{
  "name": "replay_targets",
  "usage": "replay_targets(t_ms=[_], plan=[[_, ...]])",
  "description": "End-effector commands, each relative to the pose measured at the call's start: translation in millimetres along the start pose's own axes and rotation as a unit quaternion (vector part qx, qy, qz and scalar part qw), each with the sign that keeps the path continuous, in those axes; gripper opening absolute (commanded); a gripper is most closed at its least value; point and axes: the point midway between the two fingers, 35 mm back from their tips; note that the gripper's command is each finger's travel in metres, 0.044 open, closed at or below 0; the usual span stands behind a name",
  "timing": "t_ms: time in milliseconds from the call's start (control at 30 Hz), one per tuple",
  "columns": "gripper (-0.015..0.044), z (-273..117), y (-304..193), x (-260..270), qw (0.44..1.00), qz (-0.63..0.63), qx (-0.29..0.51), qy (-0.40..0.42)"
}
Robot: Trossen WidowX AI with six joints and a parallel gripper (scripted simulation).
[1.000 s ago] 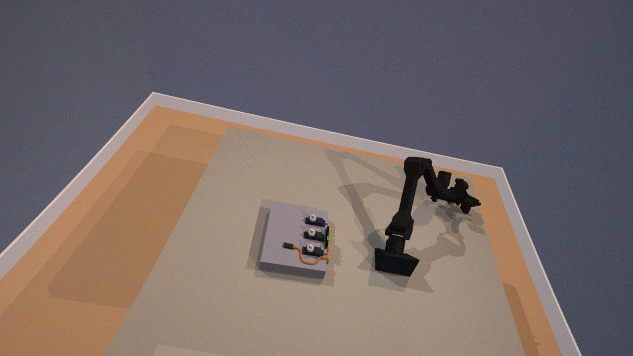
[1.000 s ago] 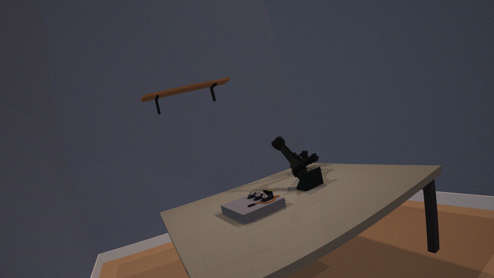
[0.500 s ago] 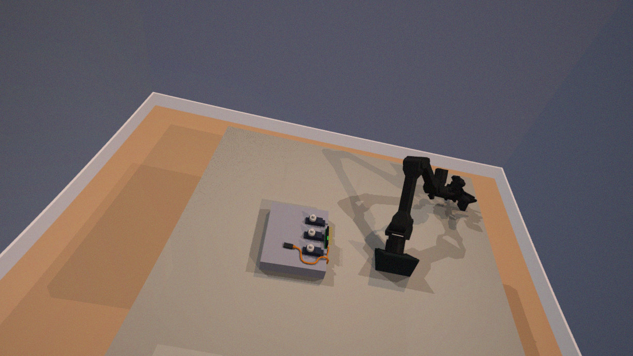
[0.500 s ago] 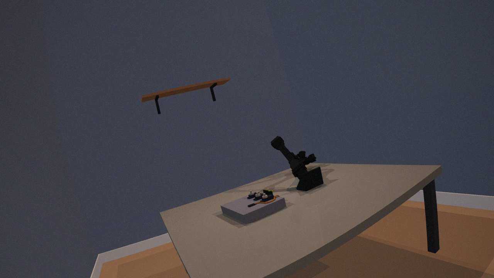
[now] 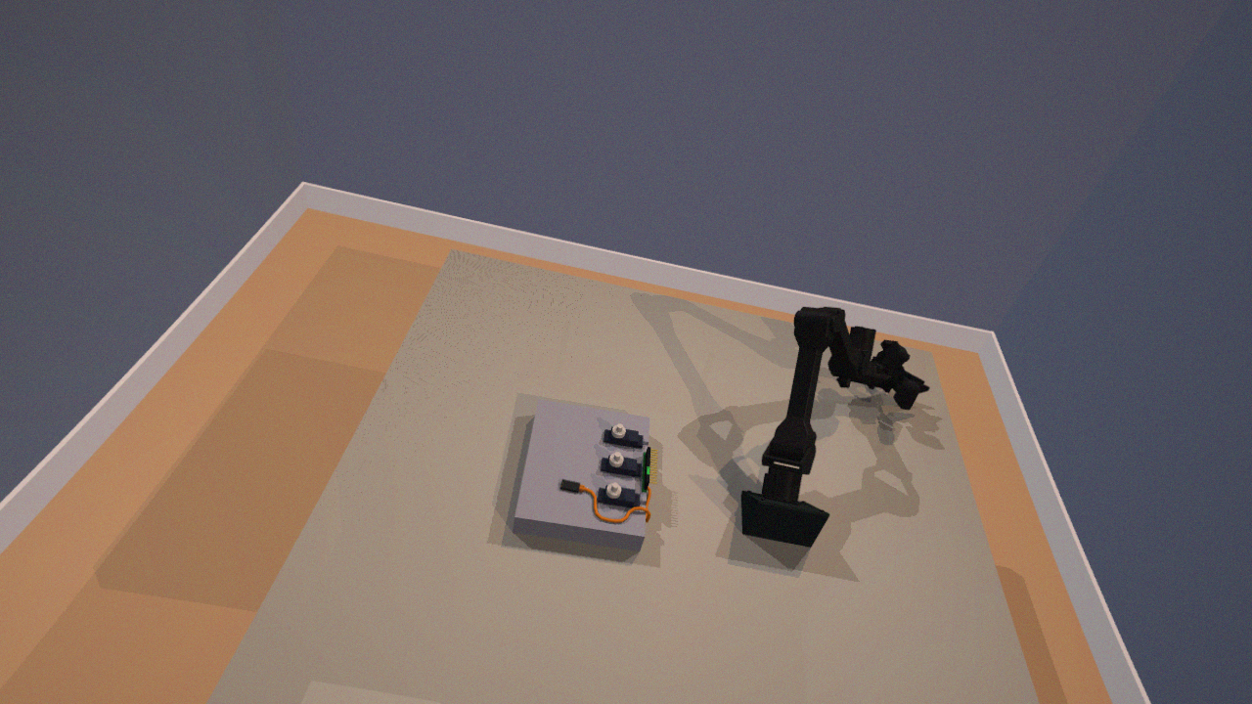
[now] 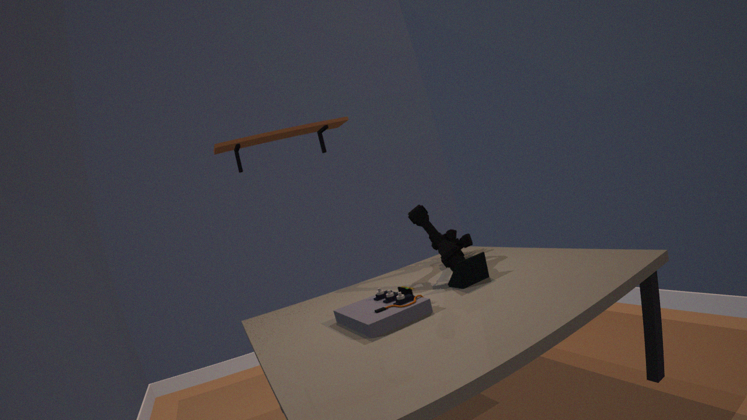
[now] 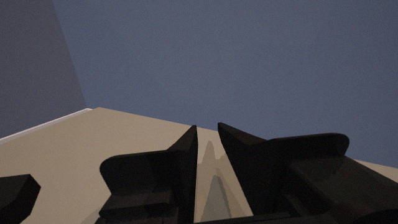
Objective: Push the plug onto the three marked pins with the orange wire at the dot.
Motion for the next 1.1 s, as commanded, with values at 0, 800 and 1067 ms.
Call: replay_targets(t_ms=[0, 800, 1067], plan=[[0.0115, -6.9, 1.5, 7.7, 1.0, -0.001, 0.003, 0.014], [0.0115, -85.9, 9.9, 84.0, 0.985, 0.001, 0.029, 0.167], [0.0115, -103.6, 9.2, 95.8, 0.98, 0.001, 0.037, 0.196]])
Point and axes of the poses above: the point midway between the two fingers, 35 mm back from their tips, its own z axis out along the fingers, its own x axis across the jaws, y = z × x, and after that the axes turned 9 degrees about -z, right-handed
